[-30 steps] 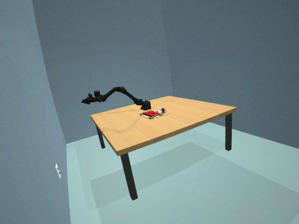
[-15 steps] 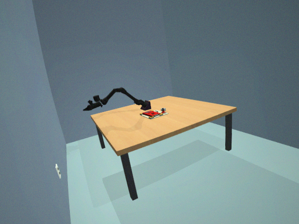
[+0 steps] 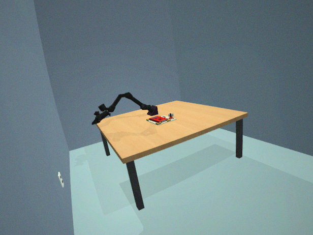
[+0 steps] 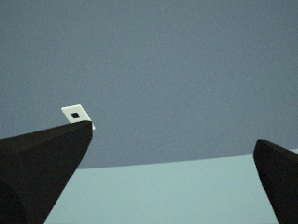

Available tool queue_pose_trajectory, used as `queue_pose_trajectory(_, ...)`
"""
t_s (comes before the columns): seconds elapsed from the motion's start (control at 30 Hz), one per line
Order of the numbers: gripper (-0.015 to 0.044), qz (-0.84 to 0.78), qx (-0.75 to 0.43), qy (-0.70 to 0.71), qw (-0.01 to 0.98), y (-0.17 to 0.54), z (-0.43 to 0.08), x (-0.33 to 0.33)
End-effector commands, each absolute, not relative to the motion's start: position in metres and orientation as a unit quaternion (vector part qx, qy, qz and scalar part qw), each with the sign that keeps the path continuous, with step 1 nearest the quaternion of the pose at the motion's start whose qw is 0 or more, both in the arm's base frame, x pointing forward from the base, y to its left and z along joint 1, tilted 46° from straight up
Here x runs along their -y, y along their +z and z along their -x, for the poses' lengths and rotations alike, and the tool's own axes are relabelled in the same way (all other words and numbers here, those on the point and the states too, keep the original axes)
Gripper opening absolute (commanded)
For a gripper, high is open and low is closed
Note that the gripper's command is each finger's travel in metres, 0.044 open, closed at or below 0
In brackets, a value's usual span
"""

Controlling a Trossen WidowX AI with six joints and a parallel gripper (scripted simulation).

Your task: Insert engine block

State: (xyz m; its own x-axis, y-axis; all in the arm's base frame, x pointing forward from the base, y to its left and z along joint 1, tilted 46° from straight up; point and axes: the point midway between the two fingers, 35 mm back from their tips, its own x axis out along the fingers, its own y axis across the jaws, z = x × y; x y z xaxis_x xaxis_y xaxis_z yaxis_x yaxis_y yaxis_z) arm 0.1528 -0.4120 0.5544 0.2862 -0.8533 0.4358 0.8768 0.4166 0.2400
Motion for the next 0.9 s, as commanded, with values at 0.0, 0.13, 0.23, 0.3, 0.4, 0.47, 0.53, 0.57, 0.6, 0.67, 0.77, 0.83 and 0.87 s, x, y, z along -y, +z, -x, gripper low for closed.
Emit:
queue_pose_trajectory(0.0,0.044,-0.009,0.228,-0.524,0.821,0.532,-0.189,0.411)
queue_pose_trajectory(0.13,0.044,-0.032,0.204,-0.506,0.838,0.515,-0.22,0.404)
queue_pose_trajectory(0.23,0.044,-0.049,0.184,-0.492,0.85,0.502,-0.244,0.397)
queue_pose_trajectory(0.3,0.044,-0.059,0.17,-0.482,0.858,0.493,-0.259,0.391)
queue_pose_trajectory(0.4,0.044,-0.073,0.149,-0.467,0.869,0.479,-0.282,0.38)
queue_pose_trajectory(0.47,0.044,-0.082,0.134,-0.456,0.876,0.47,-0.297,0.372)
queue_pose_trajectory(0.53,0.044,-0.087,0.118,-0.444,0.884,0.461,-0.312,0.364)
queue_pose_trajectory(0.57,0.044,-0.088,0.108,-0.437,0.888,0.457,-0.32,0.359)
queue_pose_trajectory(0.6,0.044,-0.089,0.099,-0.43,0.893,0.452,-0.328,0.354)
queue_pose_trajectory(0.67,0.044,-0.09,0.081,-0.416,0.901,0.442,-0.344,0.343)
queue_pose_trajectory(0.77,0.044,-0.09,0.053,-0.394,0.913,0.428,-0.366,0.326)
queue_pose_trajectory(0.83,0.044,-0.089,0.034,-0.379,0.921,0.418,-0.38,0.314)
queue_pose_trajectory(0.87,0.044,-0.091,0.027,-0.37,0.924,0.414,-0.387,0.307)
